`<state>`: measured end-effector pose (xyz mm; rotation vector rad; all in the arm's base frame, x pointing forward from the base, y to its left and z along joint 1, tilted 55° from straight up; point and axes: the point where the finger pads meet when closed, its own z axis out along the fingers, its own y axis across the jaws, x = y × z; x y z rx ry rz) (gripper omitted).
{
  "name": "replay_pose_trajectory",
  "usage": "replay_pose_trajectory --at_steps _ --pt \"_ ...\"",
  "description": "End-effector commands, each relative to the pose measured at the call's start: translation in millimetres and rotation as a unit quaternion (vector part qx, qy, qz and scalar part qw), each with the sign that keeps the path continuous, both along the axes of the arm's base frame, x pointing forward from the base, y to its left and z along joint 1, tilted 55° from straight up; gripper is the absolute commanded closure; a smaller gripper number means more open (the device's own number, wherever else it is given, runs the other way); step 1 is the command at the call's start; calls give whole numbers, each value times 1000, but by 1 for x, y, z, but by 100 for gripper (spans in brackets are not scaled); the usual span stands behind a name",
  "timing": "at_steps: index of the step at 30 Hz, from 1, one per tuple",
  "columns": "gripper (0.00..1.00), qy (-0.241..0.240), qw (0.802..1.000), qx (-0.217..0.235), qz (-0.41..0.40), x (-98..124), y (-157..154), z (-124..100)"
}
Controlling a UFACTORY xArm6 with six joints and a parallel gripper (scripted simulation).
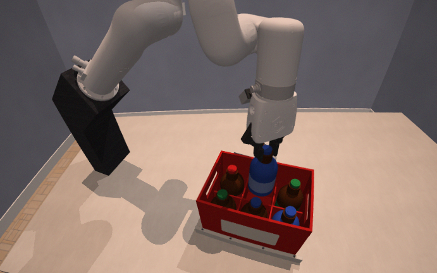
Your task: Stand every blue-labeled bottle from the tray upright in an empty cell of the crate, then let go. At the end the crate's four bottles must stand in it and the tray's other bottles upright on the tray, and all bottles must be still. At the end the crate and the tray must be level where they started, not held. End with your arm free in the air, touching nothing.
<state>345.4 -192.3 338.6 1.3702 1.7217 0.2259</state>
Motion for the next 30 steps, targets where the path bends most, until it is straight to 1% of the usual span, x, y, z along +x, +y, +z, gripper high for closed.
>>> replay_pose_trajectory --at_steps 1,30 --pt "100 -2 1000 -1 0 0 0 2" --pt "100 -2 1000 -1 0 4 -2 -2"
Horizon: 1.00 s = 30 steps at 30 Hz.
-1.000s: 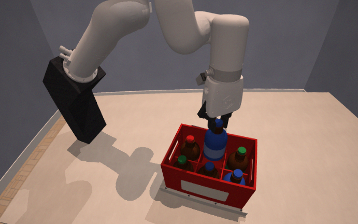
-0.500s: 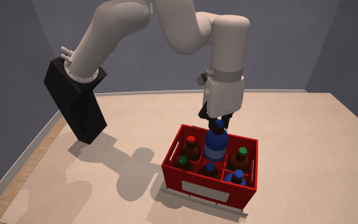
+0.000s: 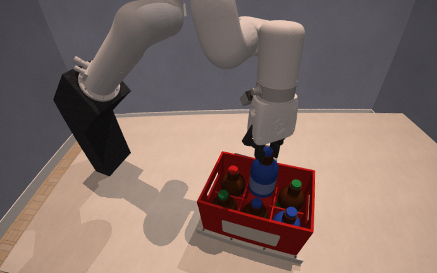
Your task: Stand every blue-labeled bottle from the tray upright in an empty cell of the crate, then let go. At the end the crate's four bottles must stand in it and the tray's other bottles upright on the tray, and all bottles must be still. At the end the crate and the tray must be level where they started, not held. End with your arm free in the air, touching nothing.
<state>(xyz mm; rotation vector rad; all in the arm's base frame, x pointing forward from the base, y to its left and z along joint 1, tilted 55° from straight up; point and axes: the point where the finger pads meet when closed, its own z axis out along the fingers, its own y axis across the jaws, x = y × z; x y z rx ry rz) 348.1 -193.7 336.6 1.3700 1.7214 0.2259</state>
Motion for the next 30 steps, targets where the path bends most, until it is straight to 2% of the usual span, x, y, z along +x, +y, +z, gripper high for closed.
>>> replay_pose_trajectory --at_steps 1,30 --pt "100 -1 1000 -1 0 2 -1 0" --pt "100 -1 1000 -1 0 22 -11 -16"
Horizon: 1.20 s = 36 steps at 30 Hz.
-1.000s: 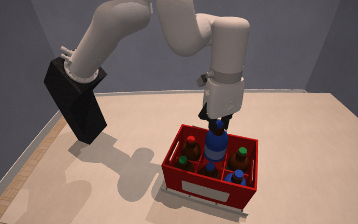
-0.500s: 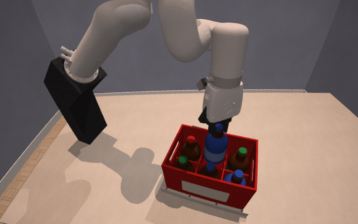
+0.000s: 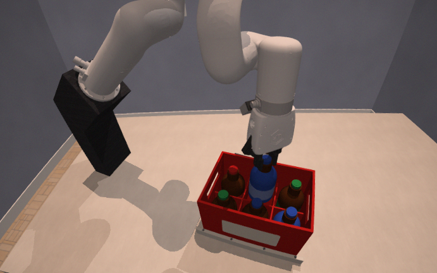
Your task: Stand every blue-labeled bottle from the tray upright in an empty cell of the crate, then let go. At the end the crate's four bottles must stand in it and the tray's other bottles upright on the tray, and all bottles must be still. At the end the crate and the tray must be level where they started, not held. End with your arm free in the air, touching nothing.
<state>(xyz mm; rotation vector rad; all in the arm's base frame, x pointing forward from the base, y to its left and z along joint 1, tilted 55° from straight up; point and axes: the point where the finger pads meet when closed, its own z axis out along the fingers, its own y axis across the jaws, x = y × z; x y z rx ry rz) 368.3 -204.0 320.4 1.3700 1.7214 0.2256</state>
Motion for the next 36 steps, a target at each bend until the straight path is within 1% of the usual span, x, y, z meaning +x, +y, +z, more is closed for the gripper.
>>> replay_pose_trajectory --at_steps 1,12,36 --pt "100 -1 1000 -1 0 3 -1 0" --pt "100 -1 1000 -1 0 6 -3 -3" --pt "100 -1 1000 -1 0 7 -3 -4"
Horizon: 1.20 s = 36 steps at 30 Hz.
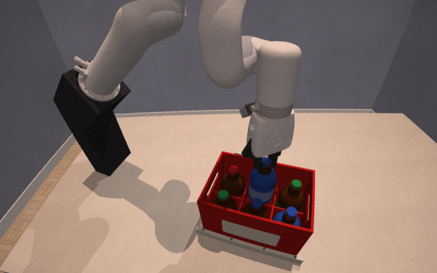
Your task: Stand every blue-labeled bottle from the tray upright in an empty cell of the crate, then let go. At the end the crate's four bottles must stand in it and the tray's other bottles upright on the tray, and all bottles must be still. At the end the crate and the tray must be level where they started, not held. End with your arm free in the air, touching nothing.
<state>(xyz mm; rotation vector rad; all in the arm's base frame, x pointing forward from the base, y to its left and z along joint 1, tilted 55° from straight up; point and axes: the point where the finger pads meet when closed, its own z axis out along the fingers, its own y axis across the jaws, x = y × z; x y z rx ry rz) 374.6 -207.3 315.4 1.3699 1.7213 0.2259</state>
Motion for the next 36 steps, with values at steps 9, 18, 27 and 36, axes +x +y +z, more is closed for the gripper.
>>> replay_pose_trajectory --at_steps 9,18,27,36 --pt "100 -1 1000 -1 0 3 -1 -1" --pt "100 -1 1000 -1 0 7 -4 -4" --pt "100 -1 1000 -1 0 15 -7 -10" --pt "100 -1 1000 -1 0 21 -11 -15"
